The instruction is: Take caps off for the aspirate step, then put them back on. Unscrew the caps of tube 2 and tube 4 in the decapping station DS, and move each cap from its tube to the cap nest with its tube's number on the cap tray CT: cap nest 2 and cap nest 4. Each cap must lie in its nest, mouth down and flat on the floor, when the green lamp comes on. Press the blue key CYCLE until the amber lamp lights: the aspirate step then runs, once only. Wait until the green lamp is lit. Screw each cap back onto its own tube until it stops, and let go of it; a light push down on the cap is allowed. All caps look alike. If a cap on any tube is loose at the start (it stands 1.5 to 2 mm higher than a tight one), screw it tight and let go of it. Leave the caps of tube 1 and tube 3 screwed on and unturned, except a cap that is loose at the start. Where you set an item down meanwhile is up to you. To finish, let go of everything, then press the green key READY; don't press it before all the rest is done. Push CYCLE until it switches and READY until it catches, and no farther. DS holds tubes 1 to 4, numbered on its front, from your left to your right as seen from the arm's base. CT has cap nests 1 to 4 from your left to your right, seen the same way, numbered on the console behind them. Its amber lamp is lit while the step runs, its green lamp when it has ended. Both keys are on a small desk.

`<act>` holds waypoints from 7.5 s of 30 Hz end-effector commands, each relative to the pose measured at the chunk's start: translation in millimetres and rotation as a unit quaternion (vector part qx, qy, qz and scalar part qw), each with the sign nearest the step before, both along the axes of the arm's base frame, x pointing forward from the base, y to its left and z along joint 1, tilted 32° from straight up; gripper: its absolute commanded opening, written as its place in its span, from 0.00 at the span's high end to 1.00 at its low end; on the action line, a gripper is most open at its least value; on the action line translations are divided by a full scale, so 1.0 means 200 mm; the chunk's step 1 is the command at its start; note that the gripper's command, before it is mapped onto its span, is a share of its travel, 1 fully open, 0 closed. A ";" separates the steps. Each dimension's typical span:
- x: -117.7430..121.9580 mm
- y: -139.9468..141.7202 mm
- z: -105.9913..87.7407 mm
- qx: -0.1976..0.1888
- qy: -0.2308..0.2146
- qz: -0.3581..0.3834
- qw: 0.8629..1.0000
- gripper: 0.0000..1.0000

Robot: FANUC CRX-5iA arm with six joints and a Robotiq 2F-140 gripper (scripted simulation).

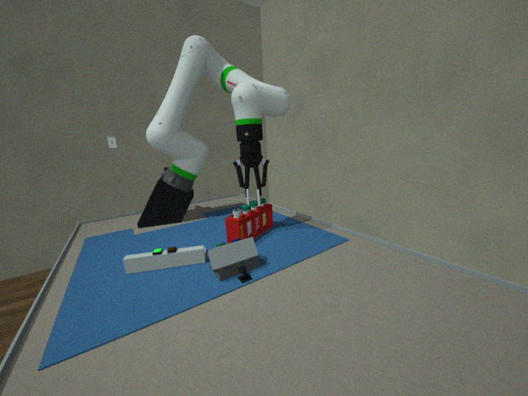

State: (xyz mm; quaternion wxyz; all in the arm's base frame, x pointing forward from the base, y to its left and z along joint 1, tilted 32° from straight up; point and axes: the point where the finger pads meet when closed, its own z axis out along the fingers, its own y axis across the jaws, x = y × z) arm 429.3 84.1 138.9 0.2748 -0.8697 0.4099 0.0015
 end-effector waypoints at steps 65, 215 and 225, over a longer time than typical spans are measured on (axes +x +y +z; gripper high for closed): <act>0.00 0.00 0.00 -0.014 -0.024 0.042 0.999 0.65; 0.00 0.01 -0.01 0.099 0.217 -0.388 0.890 0.65; 0.00 0.00 -0.01 0.091 0.200 -0.356 0.908 0.65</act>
